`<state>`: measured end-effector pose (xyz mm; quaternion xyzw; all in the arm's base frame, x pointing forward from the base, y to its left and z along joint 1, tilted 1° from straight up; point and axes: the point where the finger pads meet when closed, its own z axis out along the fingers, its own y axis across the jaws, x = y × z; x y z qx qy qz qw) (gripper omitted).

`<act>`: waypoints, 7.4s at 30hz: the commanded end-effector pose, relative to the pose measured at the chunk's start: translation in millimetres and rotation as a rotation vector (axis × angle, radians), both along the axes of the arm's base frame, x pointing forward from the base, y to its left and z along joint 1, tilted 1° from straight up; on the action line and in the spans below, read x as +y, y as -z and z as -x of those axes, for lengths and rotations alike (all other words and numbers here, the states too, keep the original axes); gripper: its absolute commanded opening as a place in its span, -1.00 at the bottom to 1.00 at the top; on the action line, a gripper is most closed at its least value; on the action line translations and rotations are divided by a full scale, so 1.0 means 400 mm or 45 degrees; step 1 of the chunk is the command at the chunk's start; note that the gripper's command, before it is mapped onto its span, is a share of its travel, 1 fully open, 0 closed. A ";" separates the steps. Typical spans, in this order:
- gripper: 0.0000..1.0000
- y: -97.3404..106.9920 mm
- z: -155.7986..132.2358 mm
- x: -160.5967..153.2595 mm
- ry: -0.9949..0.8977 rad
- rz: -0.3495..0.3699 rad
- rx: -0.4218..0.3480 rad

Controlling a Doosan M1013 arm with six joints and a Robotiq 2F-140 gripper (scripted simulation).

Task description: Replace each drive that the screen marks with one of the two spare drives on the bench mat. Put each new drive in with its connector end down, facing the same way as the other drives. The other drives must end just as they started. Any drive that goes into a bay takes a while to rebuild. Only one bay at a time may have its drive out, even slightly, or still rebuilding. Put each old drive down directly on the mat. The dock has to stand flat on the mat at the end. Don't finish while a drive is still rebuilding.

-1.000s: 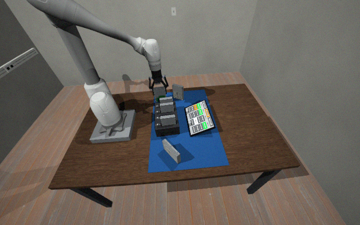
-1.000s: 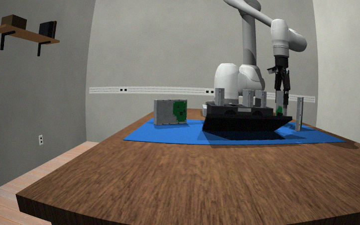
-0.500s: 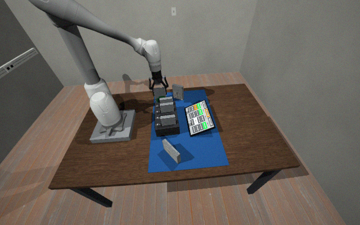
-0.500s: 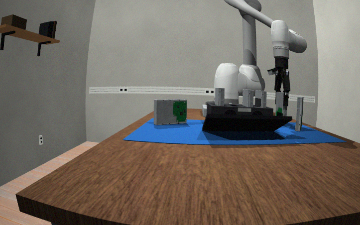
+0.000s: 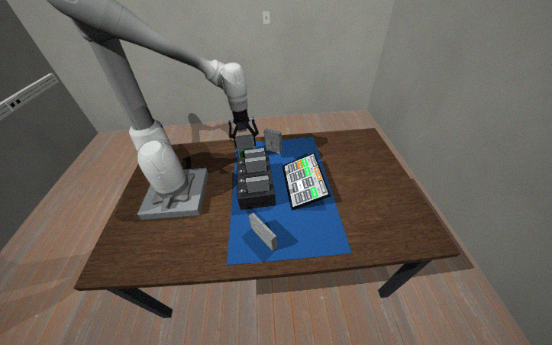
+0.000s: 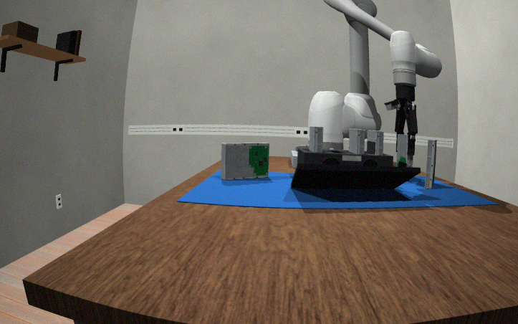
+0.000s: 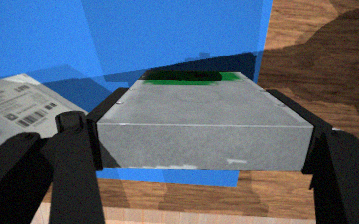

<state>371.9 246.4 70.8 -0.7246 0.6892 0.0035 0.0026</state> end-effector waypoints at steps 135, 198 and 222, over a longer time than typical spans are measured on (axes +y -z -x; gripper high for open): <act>0.78 -0.298 -0.001 -0.002 0.000 -0.001 -0.001; 0.78 -0.298 -0.399 0.093 0.761 0.000 0.006; 0.78 -0.298 -0.399 0.093 0.761 0.000 0.006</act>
